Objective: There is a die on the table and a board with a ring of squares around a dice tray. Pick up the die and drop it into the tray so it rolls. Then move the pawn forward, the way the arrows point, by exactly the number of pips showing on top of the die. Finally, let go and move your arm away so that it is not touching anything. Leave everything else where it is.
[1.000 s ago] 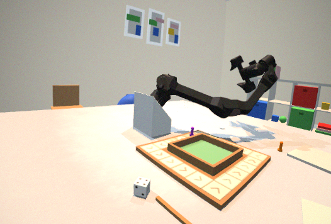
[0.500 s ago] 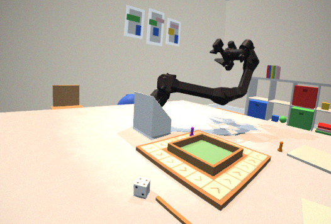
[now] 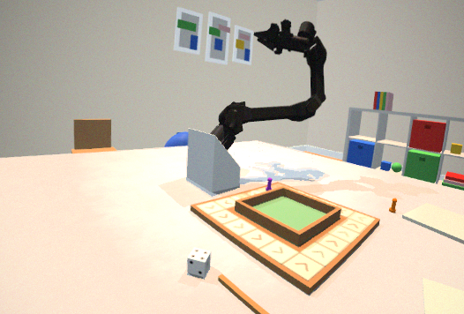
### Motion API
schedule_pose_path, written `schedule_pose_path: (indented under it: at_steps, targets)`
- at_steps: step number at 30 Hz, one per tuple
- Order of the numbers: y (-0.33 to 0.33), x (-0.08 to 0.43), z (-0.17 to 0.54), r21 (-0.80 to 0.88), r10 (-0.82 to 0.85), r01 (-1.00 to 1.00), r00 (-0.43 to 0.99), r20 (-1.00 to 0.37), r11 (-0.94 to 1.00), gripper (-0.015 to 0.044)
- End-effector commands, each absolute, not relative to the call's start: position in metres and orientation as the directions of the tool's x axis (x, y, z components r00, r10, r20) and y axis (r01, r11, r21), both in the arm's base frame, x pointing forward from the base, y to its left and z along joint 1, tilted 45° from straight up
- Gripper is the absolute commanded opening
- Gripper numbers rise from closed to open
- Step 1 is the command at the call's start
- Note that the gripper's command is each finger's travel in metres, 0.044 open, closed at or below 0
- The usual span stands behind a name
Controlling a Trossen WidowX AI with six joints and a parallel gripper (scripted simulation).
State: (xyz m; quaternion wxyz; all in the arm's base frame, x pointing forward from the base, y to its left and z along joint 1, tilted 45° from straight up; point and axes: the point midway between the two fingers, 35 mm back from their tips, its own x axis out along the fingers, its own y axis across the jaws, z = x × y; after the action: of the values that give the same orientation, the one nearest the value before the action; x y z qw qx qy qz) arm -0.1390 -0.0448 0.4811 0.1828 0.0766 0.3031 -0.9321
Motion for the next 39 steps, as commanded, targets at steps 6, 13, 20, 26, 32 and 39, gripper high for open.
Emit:
schedule_pose_path:
  at_steps: [6,13,20,26,32,39]
  targets:
    - [-0.148,-0.163,0.445,-0.616,-0.462,0.622,-0.779,-0.425,-0.483,0.0275]
    - [-0.22,-0.152,0.41,-0.648,-0.564,0.732,-0.632,-0.532,-0.209,0.0275]
    - [-0.316,-0.112,0.338,-0.586,-0.577,0.777,-0.376,-0.725,0.23,0.0275]
    - [-0.374,-0.054,0.265,-0.453,-0.49,0.687,-0.16,-0.857,0.568,0.0275]
    - [-0.404,0.016,0.187,-0.271,-0.325,0.501,0.023,-0.945,0.822,0.0275]
    - [-0.401,0.103,0.093,-0.029,-0.066,0.214,0.168,-0.984,0.976,0.0275]
